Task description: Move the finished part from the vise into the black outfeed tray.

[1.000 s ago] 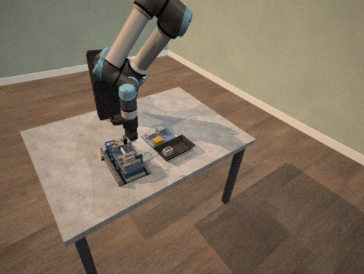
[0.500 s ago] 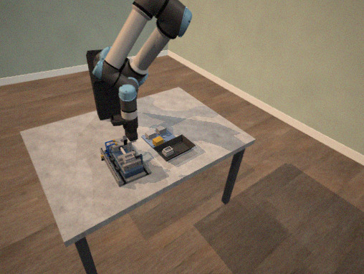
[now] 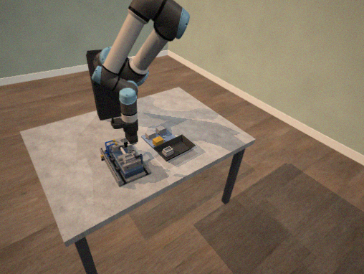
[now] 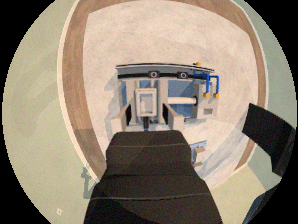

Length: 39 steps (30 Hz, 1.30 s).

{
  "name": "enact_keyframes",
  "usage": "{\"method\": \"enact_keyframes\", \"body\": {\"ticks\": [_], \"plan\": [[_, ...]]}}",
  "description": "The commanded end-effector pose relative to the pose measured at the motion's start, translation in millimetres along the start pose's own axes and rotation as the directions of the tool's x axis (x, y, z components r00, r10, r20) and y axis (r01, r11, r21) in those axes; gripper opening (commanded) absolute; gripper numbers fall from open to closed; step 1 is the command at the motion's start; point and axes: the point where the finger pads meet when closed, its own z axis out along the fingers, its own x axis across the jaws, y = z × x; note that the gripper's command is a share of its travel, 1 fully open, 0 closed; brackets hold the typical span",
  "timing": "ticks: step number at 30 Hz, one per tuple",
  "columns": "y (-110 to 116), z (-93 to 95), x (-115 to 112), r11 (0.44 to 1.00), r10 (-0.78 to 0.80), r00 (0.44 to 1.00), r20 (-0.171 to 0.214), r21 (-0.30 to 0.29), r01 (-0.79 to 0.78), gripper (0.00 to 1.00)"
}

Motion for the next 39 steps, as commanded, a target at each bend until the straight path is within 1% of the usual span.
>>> {"method": "enact_keyframes", "body": {"ticks": [1,12,14,22,29,39], "plan": [[0,7.2,-1,1.000,0.000,1.000,0.001,0.001,0.000,1.00],[0,28.2,-1,1.000,0.000,1.000,0.001,0.001,0.000,1.00],[0,28.2,-1,1.000,0.000,1.000,0.001,0.001,0.000,1.00],[0,38.6,-1,1.000,0.000,1.000,0.001,0.001,0.000,1.00],[0,42.3,-1,1.000,0.000,1.000,0.001,0.001,0.000,1.00],[0,42.6,-1,1.000,0.000,1.000,0.001,0.001,0.000,1.00]]}}
